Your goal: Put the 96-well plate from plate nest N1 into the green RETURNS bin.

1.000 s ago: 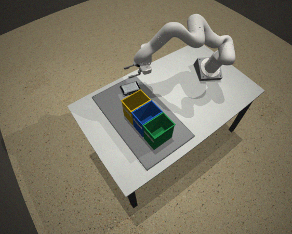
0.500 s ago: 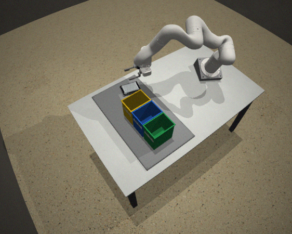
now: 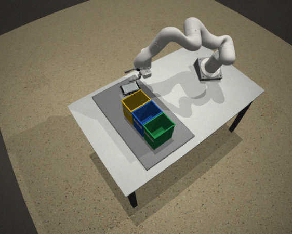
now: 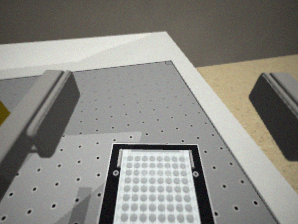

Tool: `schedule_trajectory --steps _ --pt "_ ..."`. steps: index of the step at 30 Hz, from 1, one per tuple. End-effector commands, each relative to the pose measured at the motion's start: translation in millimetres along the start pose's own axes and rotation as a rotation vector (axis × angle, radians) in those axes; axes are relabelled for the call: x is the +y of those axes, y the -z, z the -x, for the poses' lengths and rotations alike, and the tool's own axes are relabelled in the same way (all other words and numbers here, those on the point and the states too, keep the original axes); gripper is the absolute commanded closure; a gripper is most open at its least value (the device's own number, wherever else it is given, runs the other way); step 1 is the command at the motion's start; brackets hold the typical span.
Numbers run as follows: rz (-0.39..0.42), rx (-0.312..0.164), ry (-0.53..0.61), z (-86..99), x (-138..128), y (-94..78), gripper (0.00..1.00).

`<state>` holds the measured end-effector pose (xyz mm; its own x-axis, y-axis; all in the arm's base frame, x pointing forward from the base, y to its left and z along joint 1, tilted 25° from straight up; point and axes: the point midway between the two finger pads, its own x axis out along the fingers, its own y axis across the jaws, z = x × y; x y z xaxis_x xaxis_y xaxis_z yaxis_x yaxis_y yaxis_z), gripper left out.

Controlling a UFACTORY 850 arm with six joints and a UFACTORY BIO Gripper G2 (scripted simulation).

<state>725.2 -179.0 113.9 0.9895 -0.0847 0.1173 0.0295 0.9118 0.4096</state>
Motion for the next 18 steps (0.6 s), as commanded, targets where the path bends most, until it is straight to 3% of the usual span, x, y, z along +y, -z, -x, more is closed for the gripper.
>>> schedule_trajectory --steps 1,18 --pt "0.000 -0.002 0.000 -0.8 0 6.7 0.63" --pt "0.000 -0.002 0.000 -0.8 0 31.7 0.63"
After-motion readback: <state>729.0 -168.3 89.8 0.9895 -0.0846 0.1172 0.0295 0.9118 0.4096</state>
